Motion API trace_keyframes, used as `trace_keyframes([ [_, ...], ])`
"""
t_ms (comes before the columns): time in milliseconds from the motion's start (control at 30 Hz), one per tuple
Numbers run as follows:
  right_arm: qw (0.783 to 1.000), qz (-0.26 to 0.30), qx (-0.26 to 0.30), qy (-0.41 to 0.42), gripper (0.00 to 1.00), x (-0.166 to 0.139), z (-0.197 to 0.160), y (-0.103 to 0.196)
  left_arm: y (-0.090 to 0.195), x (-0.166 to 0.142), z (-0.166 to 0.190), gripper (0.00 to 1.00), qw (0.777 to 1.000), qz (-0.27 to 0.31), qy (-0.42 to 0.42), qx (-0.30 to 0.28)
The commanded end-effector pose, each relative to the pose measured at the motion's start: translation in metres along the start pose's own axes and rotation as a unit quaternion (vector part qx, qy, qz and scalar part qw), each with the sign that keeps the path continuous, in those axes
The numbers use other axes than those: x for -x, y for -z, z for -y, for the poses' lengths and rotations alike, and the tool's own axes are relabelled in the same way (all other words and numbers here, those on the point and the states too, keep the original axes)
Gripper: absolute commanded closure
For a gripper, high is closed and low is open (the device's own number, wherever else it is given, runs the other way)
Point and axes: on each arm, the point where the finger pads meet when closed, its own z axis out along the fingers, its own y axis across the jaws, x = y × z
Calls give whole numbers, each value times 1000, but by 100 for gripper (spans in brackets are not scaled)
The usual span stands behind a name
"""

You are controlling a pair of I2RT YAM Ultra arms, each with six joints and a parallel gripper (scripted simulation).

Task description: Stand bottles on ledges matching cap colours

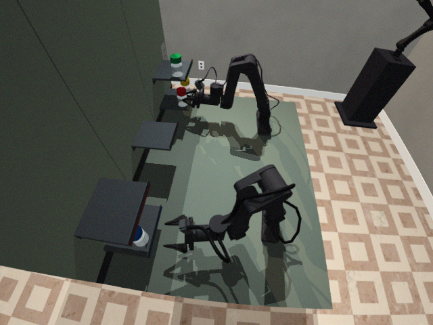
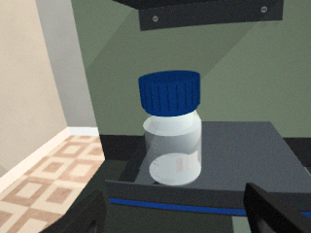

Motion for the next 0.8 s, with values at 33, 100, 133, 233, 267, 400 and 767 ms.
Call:
trace_keyframes([
  [33, 1000, 12, 0, -1, 51, 11, 3, 5, -3, 12, 3, 0, 1000, 9, -5, -9],
  [100, 1000, 12, 0, -1, 51, 11, 3, 5, 1, 3, 3, 0, 1000, -18, 4, -9],
  [133, 1000, 12, 0, -1, 51, 11, 3, 5, 2, 1, 3, 0, 1000, -29, 8, -9],
  [233, 1000, 12, 0, -1, 51, 11, 3, 5, 4, -2, 3, 0, 999, -42, 12, -9],
  [267, 1000, 9, -1, 0, 51, 8, 1, 3, 6, -2, 2, 0, 998, -54, 17, -8],
  [400, 1000, 9, -1, 0, 51, 8, 1, 3, 13, 13, 4, 0, 995, -95, 30, -11],
  [767, 1000, 9, -1, 0, 51, 8, 1, 3, 41, 110, 10, 0, 992, -120, 39, -19],
])
